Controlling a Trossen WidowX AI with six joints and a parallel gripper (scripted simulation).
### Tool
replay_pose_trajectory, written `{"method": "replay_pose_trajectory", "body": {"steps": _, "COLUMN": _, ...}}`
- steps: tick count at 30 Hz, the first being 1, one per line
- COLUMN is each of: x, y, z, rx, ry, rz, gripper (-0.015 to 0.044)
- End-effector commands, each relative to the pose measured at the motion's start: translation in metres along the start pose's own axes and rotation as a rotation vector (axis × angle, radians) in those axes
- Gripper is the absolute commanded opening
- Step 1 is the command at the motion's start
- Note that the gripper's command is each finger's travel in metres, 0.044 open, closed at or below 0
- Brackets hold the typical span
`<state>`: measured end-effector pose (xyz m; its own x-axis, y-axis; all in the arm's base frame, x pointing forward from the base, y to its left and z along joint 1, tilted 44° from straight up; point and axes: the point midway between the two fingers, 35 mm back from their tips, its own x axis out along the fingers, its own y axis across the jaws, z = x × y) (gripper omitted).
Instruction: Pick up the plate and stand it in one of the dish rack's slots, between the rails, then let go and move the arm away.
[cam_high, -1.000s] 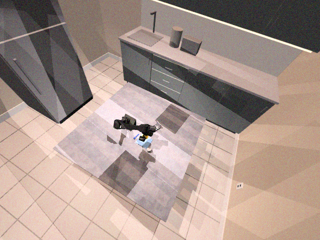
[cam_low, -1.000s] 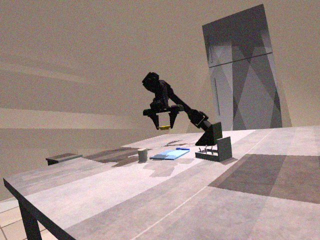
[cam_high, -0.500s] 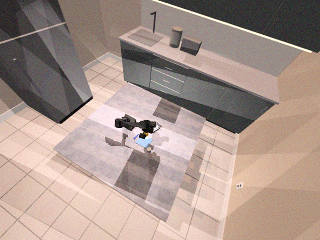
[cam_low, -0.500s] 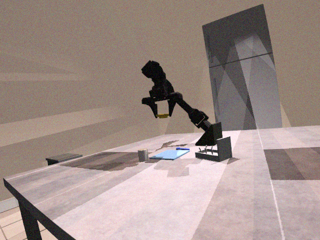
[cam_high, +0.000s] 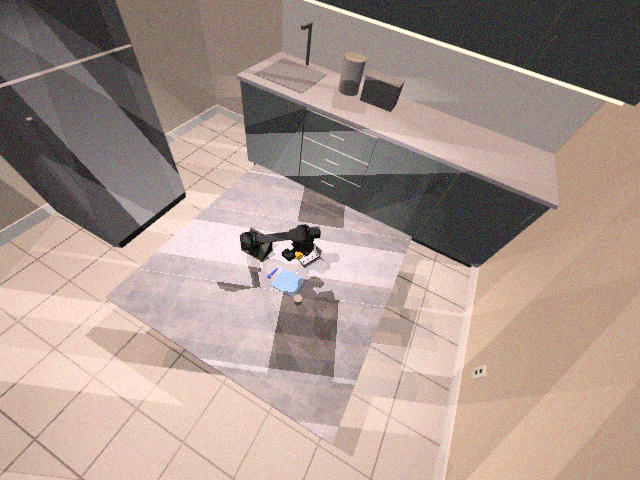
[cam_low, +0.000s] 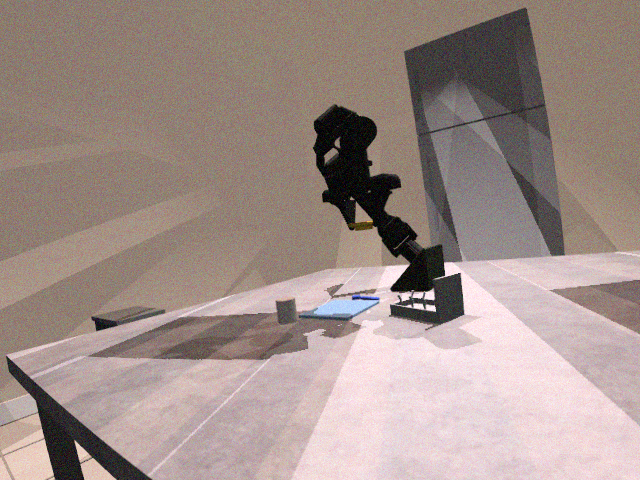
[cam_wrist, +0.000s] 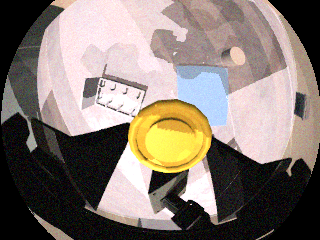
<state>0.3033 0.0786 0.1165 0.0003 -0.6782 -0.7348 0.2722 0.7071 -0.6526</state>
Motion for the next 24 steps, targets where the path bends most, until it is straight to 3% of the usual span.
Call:
{"method": "replay_pose_trajectory", "body": {"steps": 1, "x": 0.002, "y": 0.017, "z": -0.011, "rx": 0.099, "ry": 0.015, "rz": -0.010, "gripper": 0.0000}}
{"method": "replay_pose_trajectory", "body": {"steps": 10, "x": 0.005, "y": 0.030, "z": -0.020, "rx": 0.165, "ry": 0.030, "rz": -0.014, "gripper": 0.0000}}
{"method": "replay_pose_trajectory", "body": {"steps": 24, "x": 0.049, "y": 0.040, "z": -0.028, "rx": -0.072, "ry": 0.209, "rz": 0.183, "gripper": 0.0000}}
